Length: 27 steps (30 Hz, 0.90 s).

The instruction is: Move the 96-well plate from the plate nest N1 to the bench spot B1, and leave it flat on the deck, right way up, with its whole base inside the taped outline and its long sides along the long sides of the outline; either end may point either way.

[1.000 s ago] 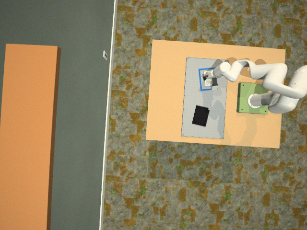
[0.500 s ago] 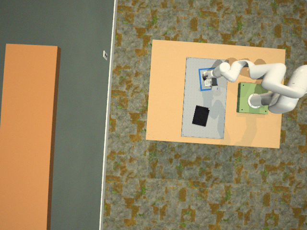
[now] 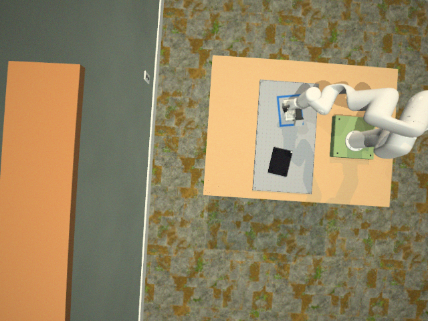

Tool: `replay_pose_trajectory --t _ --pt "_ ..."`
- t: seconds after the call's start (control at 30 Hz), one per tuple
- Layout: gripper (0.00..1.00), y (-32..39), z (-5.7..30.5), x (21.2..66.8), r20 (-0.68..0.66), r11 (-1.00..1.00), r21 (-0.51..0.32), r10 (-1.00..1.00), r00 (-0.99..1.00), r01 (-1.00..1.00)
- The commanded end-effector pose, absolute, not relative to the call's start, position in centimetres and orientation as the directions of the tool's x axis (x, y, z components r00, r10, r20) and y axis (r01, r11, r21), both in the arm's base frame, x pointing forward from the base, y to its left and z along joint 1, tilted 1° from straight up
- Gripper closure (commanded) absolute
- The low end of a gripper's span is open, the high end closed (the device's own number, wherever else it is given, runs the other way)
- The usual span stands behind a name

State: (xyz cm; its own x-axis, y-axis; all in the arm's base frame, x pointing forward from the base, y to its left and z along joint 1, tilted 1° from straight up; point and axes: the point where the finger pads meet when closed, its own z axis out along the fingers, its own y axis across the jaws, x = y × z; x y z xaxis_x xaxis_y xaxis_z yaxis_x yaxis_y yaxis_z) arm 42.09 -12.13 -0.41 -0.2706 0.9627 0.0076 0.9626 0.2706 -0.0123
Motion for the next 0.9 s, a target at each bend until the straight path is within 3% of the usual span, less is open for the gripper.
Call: replay_pose_trajectory --t 0.0,0.87 --pt "1.00 -12.17 -0.39 42.22 0.006 0.271 -0.009 0.963 -0.271 0.963" --pt "1.00 -12.18 -0.75 42.21 0.006 0.271 -0.009 0.963 -0.271 0.963"
